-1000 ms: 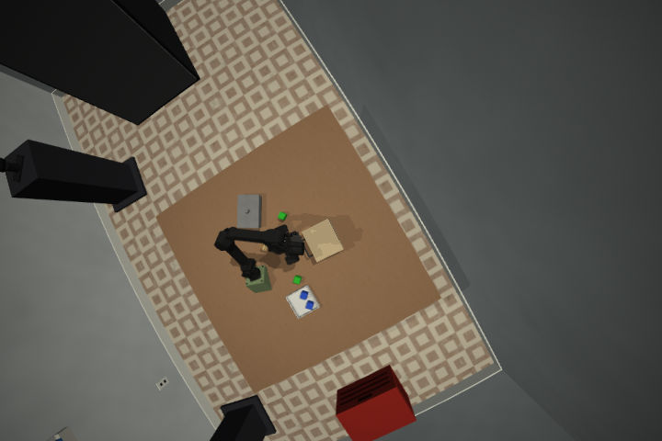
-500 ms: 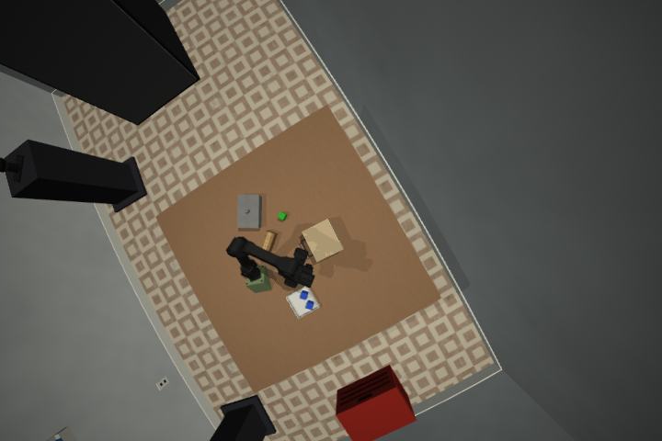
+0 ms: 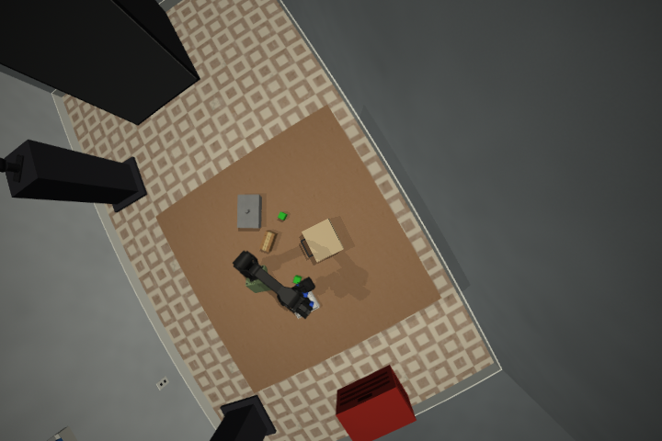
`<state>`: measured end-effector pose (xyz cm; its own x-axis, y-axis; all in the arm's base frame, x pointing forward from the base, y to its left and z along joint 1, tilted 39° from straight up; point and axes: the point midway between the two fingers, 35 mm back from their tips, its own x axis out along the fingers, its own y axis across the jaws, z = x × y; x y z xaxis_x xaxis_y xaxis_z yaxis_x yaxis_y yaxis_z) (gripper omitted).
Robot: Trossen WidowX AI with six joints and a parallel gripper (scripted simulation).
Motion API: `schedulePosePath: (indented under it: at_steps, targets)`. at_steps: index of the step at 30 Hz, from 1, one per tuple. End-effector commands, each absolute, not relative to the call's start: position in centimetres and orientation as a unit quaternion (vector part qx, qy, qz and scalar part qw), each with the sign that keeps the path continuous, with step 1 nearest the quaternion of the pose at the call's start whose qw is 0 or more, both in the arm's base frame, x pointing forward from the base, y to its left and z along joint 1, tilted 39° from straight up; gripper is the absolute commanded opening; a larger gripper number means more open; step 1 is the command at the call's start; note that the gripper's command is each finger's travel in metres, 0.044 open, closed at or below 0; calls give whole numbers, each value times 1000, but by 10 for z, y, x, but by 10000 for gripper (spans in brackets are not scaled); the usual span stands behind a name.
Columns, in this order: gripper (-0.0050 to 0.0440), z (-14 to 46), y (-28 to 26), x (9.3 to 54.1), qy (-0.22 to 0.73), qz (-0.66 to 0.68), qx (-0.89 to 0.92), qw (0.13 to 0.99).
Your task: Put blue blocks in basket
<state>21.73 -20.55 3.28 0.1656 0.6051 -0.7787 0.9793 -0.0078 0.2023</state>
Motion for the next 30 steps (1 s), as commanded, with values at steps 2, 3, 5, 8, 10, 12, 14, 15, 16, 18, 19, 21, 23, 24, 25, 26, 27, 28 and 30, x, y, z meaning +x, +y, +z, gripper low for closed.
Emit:
schedulePosePath:
  at_steps: [2,3,5,8,10,12,14,15,16,18,19,21,23,24,25,26,27,28,30]
  targets:
    - [0,8,-228,188,557,-331,709,278]
    - [0,2,-234,181,545,-349,718,255]
    - [0,-2,-238,176,541,-357,722,245]
    - [0,-15,-248,151,502,-409,742,171]
    - [0,-24,-255,134,474,-442,752,122]
    - [0,-31,-260,121,453,-463,757,86]
    - [0,-31,-260,121,453,-463,757,86]
    - [0,-31,-260,121,453,-463,757,86]
    - [0,-31,-260,121,453,-463,757,86]
    - [0,-41,-252,123,453,-463,757,86]
    - [0,-46,-248,124,453,-463,757,86]
    - [0,-57,-240,126,453,-463,757,86]
    - [0,-67,-232,129,453,-463,757,86]
    - [0,-72,-228,130,453,-463,757,86]
    - [0,-78,-224,131,453,-463,757,86]
    - [0,-83,-220,132,453,-463,757,86]
    - [0,-88,-216,133,453,-463,757,86]
    - [0,-93,-212,134,453,-463,757,86]
    - [0,-93,-211,134,453,-463,757,86]
